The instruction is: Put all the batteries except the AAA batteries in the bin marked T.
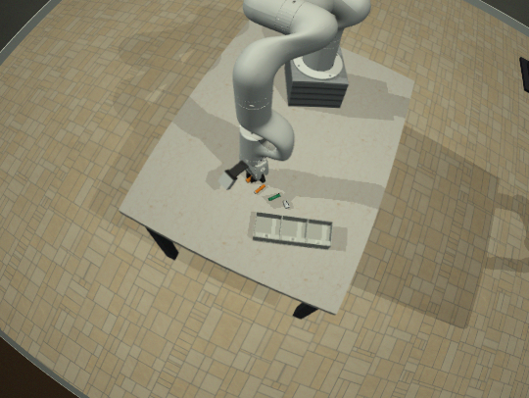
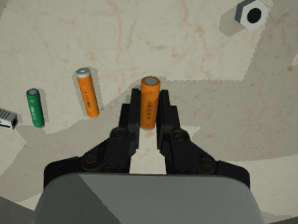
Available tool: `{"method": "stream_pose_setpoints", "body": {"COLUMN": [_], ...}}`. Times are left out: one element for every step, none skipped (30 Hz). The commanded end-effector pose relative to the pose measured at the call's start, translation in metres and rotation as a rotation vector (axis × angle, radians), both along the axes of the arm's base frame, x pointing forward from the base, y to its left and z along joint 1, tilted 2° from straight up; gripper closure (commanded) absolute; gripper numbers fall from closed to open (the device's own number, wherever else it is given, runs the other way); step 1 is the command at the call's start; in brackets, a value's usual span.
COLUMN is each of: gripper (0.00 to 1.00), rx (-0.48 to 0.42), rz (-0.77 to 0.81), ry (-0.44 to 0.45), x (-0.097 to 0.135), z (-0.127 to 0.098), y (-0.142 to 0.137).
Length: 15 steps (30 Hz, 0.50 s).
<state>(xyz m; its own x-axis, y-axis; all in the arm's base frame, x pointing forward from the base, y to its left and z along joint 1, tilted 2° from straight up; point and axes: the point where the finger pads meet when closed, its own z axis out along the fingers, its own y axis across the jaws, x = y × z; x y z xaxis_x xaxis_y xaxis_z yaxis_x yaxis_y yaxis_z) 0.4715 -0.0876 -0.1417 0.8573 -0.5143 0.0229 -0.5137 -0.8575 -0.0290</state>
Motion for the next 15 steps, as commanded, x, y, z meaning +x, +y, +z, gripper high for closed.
{"method": "stream_pose_setpoints", "body": {"gripper": [1.00,1.00,1.00,1.00,1.00,1.00,1.00,1.00,1.00,1.00,1.00,1.00,1.00,1.00,1.00], "rx": [0.000,0.000,-0.001,-0.001,0.000,-0.001,0.000,-0.001,0.000,0.000,0.000,0.000,-0.001,0.000,0.000], "rz": [0.000,0.000,0.000,0.000,0.000,0.000,0.000,0.000,0.000,0.000,0.000,0.000,0.000,0.000,0.000], "ry": [-0.001,-0.001,-0.001,-0.001,-0.001,-0.001,-0.001,-0.001,-0.001,-0.001,-0.001,-0.001,-0.001,-0.001,-0.001], "x": [0.001,0.001,0.000,0.000,0.000,0.000,0.000,0.000,0.000,0.000,0.000,-0.001,-0.001,-0.001,-0.001], "z": [0.001,0.004,0.007,0.010,0.014,0.017,0.020,0.024,0.027,0.030,0.034,0.037,0.040,0.044,0.047], "y": [0.000,0.000,0.000,0.000,0.000,0.000,0.000,0.000,0.000,-0.001,-0.001,-0.001,-0.001,-0.001,-0.001]}}
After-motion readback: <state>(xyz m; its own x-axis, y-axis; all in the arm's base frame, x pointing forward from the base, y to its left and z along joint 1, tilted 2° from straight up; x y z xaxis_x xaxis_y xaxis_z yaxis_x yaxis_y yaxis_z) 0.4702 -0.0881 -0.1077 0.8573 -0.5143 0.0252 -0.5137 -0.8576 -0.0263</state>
